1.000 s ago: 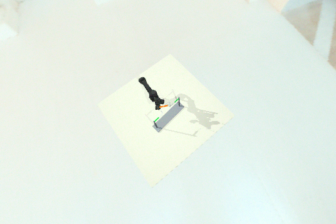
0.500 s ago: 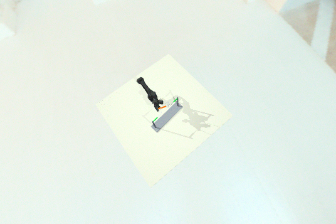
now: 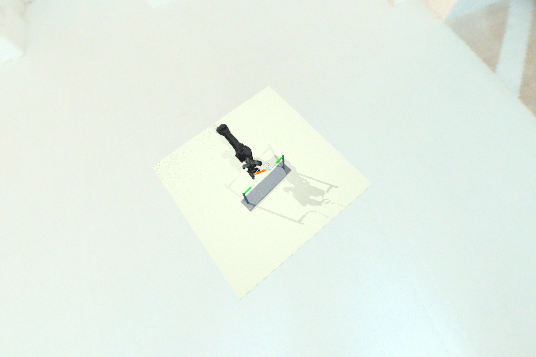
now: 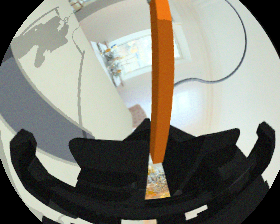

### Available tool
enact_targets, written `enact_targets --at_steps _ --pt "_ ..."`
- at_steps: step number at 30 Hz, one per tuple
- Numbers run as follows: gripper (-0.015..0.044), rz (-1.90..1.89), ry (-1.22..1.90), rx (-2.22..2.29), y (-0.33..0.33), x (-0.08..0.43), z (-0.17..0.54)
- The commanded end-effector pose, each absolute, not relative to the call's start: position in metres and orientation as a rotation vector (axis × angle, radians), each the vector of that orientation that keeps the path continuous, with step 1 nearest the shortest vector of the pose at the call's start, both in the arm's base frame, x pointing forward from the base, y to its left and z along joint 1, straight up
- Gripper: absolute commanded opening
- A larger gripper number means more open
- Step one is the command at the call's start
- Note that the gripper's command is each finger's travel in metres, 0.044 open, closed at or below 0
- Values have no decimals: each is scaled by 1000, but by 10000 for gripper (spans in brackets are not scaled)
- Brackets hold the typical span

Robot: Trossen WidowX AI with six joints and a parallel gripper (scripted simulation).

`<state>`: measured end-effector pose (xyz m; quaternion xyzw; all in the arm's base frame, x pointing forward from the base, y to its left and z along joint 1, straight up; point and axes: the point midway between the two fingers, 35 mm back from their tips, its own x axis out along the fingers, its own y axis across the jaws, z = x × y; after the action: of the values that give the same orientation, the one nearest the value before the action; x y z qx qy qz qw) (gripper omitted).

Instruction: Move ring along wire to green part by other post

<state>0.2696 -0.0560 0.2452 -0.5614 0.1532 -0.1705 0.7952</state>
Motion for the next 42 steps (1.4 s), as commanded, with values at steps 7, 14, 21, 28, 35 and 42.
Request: enact_targets --at_steps 7,14,21,28,35,42 --pt "-150 -296 389 -982 -40 268 211" --pt "-150 -244 424 -814 -23 267 191" --pt "-150 -193 455 -647 -3 265 174" --pt "-150 -144 482 -486 18 263 161" --pt "-150 -100 504 -339 40 260 153" --pt "-150 -64 520 -219 60 258 148"
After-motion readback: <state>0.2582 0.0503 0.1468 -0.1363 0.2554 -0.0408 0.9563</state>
